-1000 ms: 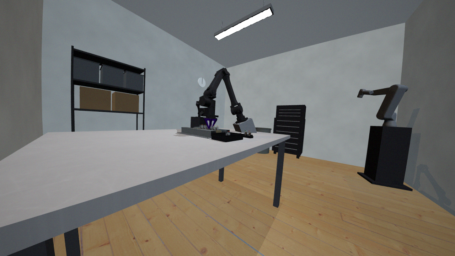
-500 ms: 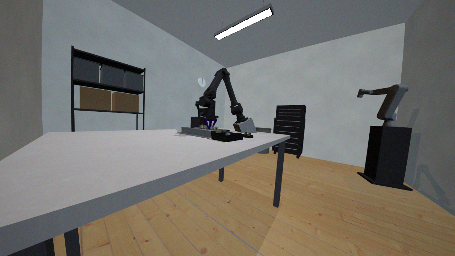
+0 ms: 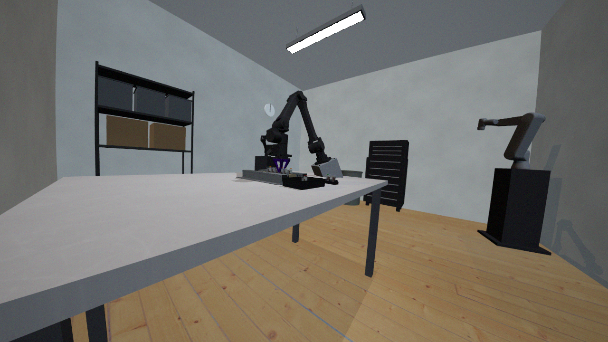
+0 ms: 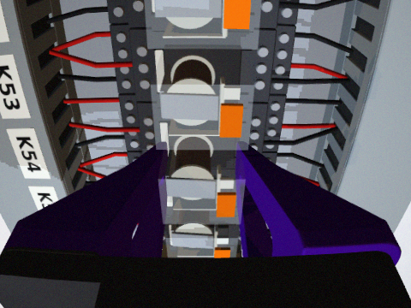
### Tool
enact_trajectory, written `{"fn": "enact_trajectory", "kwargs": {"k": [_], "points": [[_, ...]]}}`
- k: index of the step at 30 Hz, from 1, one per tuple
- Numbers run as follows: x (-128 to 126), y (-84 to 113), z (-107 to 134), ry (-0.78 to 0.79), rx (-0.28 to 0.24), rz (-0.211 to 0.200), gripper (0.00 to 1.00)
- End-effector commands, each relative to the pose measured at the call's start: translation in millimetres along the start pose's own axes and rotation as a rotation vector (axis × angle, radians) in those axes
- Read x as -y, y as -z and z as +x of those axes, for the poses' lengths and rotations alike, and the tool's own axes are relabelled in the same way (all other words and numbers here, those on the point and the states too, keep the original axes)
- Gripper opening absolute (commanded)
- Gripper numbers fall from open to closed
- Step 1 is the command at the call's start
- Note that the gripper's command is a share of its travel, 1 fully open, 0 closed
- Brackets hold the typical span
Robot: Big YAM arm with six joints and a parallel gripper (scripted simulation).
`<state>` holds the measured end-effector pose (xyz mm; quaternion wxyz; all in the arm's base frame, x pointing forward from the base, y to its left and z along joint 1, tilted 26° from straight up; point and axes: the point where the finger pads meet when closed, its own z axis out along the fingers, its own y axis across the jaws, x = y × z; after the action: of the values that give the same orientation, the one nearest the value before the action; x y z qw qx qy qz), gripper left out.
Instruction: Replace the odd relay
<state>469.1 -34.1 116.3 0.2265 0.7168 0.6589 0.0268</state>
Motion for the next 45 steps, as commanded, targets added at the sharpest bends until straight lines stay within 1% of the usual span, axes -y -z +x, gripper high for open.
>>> {"fn": "enact_trajectory", "kwargs": {"k": [1, 12, 40, 42, 45], "points": [[-6.1, -16.9, -5.4, -0.006, 0.009, 0.0, 0.0], [-3.2, -22.1, -5.1, -0.004, 0.008, 0.005, 0.0], [-5.0, -22.3, -5.3, -0.005, 0.008, 0.002, 0.0], [-5.6, -20.4, -5.3, -0.006, 0.008, 0.001, 0.0], [-9.8, -11.8, -5.7, -0.01, 0.008, -0.007, 0.0]]}}
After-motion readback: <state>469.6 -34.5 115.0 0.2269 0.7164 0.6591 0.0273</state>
